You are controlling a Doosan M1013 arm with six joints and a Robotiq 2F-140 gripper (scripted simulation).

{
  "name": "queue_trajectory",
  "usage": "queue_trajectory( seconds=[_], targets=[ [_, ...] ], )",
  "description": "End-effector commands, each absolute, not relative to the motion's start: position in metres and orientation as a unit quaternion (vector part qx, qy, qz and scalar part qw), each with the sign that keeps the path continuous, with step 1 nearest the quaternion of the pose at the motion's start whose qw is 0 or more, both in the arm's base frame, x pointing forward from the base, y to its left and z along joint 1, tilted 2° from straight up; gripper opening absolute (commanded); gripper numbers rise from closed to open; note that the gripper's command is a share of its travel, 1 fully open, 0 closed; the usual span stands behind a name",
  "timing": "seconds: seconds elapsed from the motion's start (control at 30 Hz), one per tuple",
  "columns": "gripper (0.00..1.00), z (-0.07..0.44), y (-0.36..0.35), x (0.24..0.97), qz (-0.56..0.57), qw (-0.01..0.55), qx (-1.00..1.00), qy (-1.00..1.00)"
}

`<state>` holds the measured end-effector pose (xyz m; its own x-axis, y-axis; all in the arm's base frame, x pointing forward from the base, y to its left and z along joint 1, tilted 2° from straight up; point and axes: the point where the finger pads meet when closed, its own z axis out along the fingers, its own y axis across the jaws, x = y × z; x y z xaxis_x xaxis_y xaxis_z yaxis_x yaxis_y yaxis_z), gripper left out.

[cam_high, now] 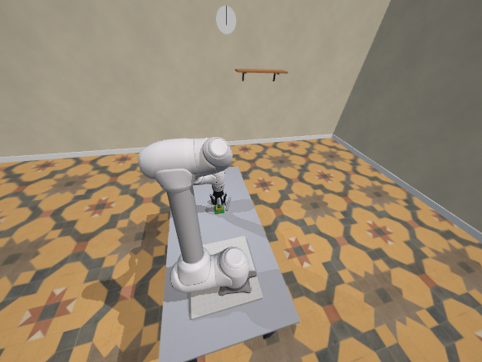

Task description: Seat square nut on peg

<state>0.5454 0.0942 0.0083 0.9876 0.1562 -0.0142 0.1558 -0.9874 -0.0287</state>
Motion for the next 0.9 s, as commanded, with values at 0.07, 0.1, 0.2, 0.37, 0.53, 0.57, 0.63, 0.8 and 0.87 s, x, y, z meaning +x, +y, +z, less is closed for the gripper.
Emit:
queue_trajectory(
  seconds=[0.07, 0.1, 0.2, 0.37, 0.53, 0.57, 0.63, 0.8, 0.87],
  targets=[
    [0.00, 0.0070, 0.0942, 0.5446, 0.009, 0.014, -0.997, -0.078],
    [0.00, 0.0070, 0.0942, 0.5446, 0.009, 0.014, -0.997, -0.078],
    [0.00, 0.0070, 0.0942, 0.5446, 0.009, 0.014, -0.997, -0.078],
    [0.00, 0.0070, 0.0942, 0.5446, 0.009, 0.014, -0.997, -0.078],
    [0.00, 0.0070, 0.0942, 0.5446, 0.009, 0.014, -0.997, -0.078],
    [0.00, 0.0070, 0.0942, 0.5446, 0.009, 0.014, -0.997, -0.078],
    [1.00, 0.0070, 0.0942, 0.5446, 0.009, 0.014, -0.997, -0.078],
    [1.00, 0.0070, 0.0942, 0.5446, 0.009, 0.014, -0.997, -0.078],
    [1.00, 0.0070, 0.0942, 0.5446, 0.009, 0.014, -0.997, -0.078]
  ],
)
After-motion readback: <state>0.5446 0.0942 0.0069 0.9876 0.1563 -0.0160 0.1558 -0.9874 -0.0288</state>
